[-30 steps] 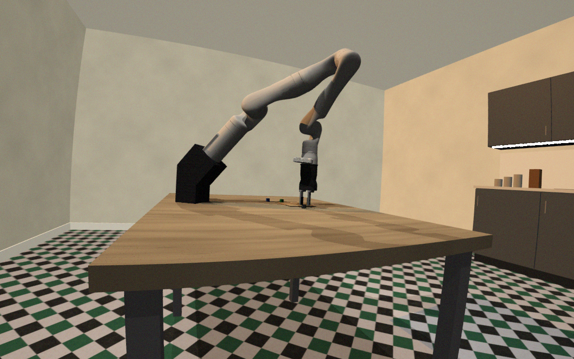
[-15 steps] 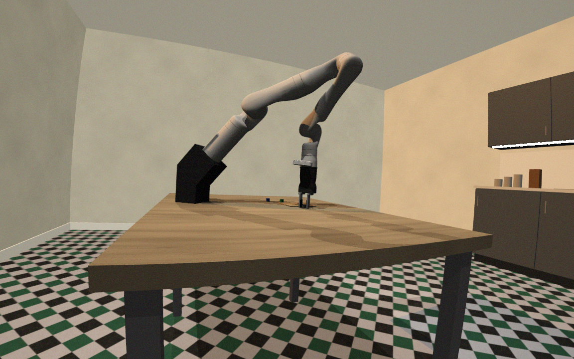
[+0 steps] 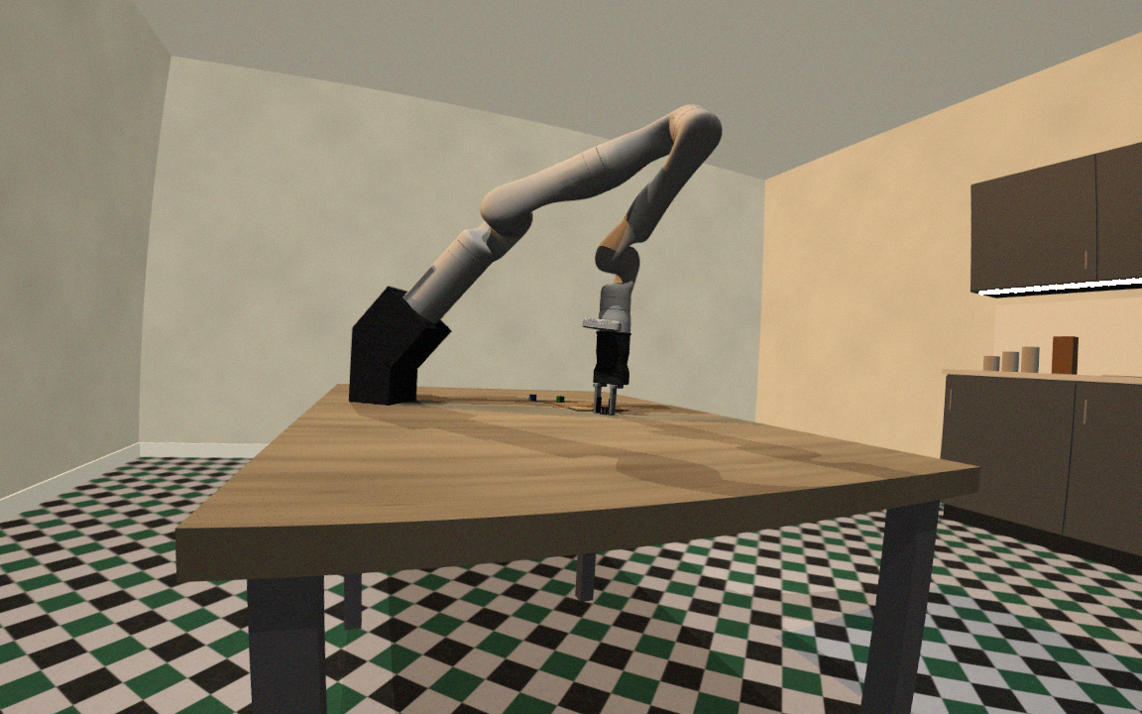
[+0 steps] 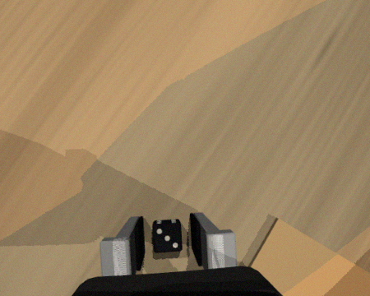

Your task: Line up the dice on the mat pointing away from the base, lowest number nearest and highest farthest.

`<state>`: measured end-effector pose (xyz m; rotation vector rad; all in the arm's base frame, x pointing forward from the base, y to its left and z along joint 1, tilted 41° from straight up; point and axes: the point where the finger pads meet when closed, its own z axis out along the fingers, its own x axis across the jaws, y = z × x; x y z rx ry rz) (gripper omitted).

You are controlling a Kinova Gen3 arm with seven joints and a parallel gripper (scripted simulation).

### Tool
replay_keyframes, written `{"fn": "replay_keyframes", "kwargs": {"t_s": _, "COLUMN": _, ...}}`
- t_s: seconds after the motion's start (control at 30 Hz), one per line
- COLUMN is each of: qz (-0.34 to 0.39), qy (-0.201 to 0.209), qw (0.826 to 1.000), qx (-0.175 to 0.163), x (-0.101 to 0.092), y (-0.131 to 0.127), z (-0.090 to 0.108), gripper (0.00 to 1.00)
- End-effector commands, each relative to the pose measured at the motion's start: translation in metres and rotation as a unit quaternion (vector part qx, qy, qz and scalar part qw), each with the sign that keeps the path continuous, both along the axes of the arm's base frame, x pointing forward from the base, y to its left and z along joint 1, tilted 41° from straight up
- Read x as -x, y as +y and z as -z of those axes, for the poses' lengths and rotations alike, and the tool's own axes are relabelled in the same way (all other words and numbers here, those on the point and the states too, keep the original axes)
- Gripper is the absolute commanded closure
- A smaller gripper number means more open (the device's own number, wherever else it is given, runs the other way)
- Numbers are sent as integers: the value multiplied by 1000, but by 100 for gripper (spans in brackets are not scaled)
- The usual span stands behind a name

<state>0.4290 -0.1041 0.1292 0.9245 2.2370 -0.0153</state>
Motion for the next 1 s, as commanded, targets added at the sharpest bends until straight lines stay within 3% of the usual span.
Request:
{"fn": "replay_keyframes", "kwargs": {"t_s": 0.0, "qz": 0, "qy": 0, "qw": 1000, "qx": 0, "x": 0, "y": 0, "z": 0, "gripper": 36}}
{"fn": "replay_keyframes", "kwargs": {"t_s": 0.6, "qz": 0, "qy": 0, "qw": 1000, "qx": 0, "x": 0, "y": 0, "z": 0, "gripper": 36}}
{"fn": "replay_keyframes", "kwargs": {"t_s": 0.63, "qz": 0, "qy": 0, "qw": 1000, "qx": 0, "x": 0, "y": 0, "z": 0, "gripper": 66}}
{"fn": "replay_keyframes", "kwargs": {"t_s": 0.97, "qz": 0, "qy": 0, "qw": 1000, "qx": 0, "x": 0, "y": 0, "z": 0, "gripper": 66}}
